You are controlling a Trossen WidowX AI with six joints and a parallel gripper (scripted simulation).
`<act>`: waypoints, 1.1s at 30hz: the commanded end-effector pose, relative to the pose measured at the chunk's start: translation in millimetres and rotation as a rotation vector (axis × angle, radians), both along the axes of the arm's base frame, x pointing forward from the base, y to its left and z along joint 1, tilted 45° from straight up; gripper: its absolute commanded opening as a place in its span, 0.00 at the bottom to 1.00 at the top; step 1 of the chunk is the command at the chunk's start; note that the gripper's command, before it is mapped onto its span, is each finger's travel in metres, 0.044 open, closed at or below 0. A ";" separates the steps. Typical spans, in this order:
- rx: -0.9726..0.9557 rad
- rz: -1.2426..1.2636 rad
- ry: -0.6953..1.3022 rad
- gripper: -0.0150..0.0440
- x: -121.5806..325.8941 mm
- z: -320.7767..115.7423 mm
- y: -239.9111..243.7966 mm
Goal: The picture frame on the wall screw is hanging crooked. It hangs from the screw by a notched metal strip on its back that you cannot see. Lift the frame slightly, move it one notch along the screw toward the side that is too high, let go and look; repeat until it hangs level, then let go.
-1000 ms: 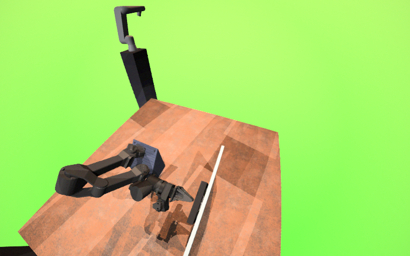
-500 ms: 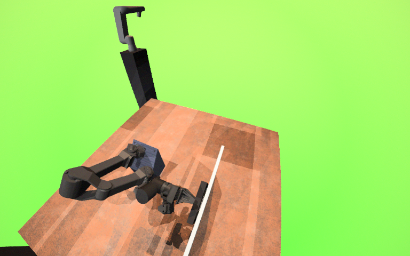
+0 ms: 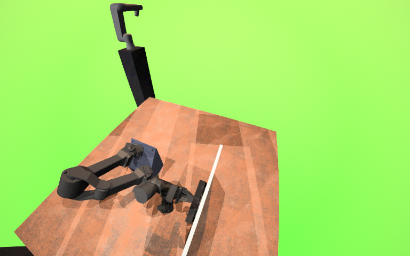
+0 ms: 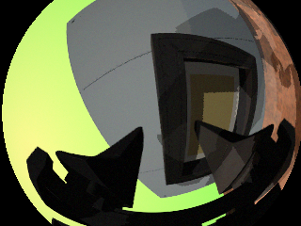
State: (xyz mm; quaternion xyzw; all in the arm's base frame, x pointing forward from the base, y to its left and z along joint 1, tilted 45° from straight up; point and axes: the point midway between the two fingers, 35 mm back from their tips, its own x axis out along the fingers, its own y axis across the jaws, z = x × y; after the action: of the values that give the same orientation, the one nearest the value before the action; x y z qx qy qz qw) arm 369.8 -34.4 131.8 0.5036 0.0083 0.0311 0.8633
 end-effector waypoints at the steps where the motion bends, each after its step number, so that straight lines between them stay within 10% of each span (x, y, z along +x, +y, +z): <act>1: -0.002 -0.004 0.005 0.69 0.3 -1.6 -0.7; 33: -0.002 -0.004 0.006 0.58 0.4 -2.2 -1.1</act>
State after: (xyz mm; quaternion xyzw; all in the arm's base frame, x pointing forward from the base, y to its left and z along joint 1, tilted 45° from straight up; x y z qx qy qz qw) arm 370.0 -34.9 129.9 0.5041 0.0101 0.0291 0.8631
